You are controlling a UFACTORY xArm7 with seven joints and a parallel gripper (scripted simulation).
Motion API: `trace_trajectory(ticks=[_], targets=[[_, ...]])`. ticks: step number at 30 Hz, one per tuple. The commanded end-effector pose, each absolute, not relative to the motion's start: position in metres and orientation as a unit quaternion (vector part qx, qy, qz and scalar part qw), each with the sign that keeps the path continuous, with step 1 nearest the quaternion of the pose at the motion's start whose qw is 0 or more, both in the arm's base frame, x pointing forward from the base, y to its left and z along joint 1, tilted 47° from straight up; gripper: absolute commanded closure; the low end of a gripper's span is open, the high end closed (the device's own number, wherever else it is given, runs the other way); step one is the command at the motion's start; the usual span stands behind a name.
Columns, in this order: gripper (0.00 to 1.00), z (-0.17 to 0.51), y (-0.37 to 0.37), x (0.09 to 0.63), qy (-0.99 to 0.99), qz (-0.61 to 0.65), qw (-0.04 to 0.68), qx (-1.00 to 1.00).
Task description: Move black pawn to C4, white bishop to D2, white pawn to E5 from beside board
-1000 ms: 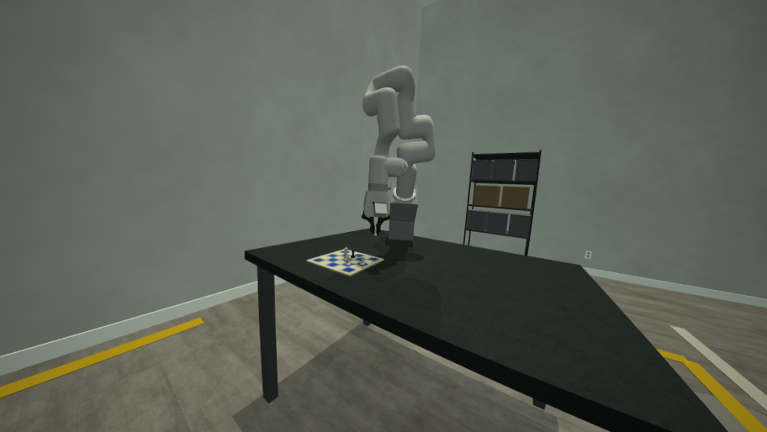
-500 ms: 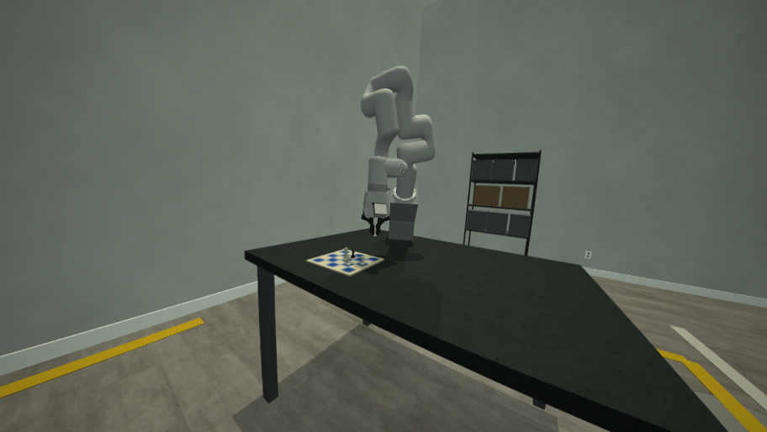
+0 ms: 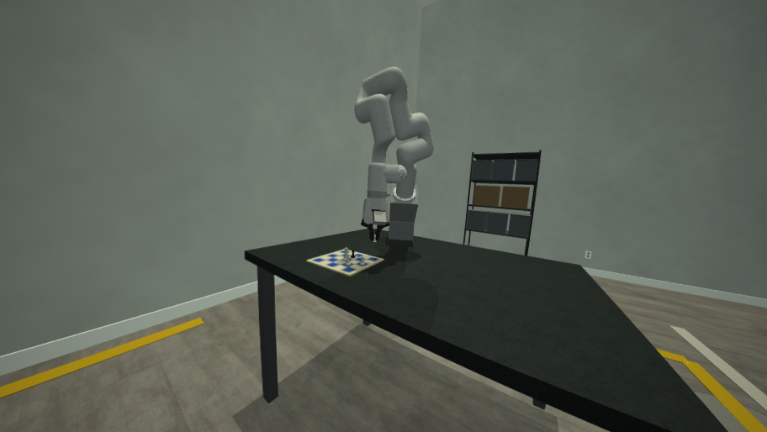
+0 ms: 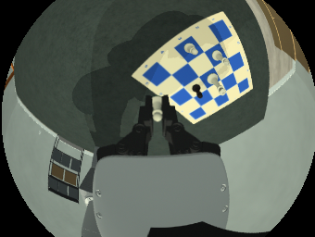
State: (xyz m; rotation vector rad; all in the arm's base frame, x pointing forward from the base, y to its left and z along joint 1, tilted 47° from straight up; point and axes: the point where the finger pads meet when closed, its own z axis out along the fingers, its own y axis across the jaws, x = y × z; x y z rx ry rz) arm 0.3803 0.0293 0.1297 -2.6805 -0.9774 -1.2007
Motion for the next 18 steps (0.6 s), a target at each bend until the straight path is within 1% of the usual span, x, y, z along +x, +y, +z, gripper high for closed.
trace_trajectory(ticks=[1,18], targets=[[1.00,0.122,0.033,0.389,-0.313,-0.400,0.024,-0.861],[1.00,0.094,0.044,0.416,-0.313,-0.400,0.024,-0.861]])
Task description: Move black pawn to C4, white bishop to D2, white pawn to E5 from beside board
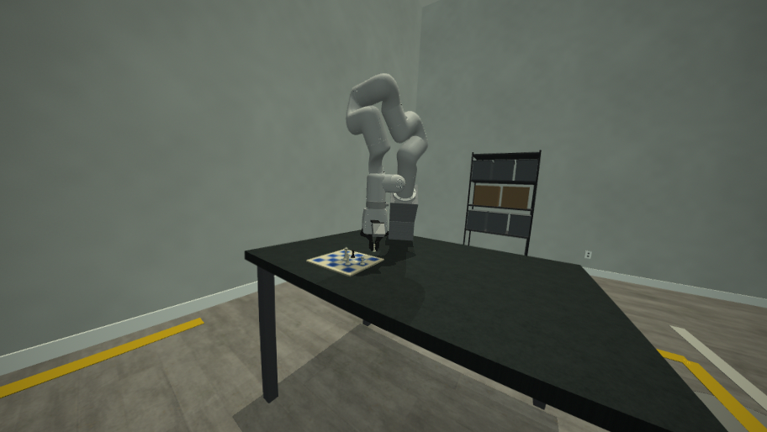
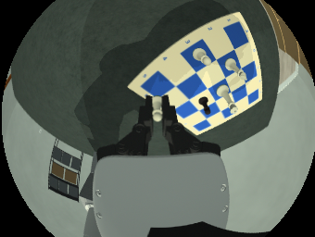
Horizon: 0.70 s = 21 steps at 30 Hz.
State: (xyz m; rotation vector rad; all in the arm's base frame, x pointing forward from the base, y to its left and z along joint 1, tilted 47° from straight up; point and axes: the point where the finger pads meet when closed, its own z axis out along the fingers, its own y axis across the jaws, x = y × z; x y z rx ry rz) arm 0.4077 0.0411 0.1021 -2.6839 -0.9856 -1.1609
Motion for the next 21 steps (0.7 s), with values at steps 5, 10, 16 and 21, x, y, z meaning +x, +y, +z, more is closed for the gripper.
trace_trajectory(ticks=[5,10,16,21], targets=[[1.00,0.0873,0.0473,0.4230,-0.313,-0.400,0.024,-0.861],[1.00,0.0837,0.0488,0.4266,-0.313,-0.400,0.024,-0.861],[1.00,0.0830,0.0490,0.4272,-0.313,-0.400,0.024,-0.861],[1.00,0.0830,0.0490,0.4272,-0.313,-0.400,0.024,-0.861]])
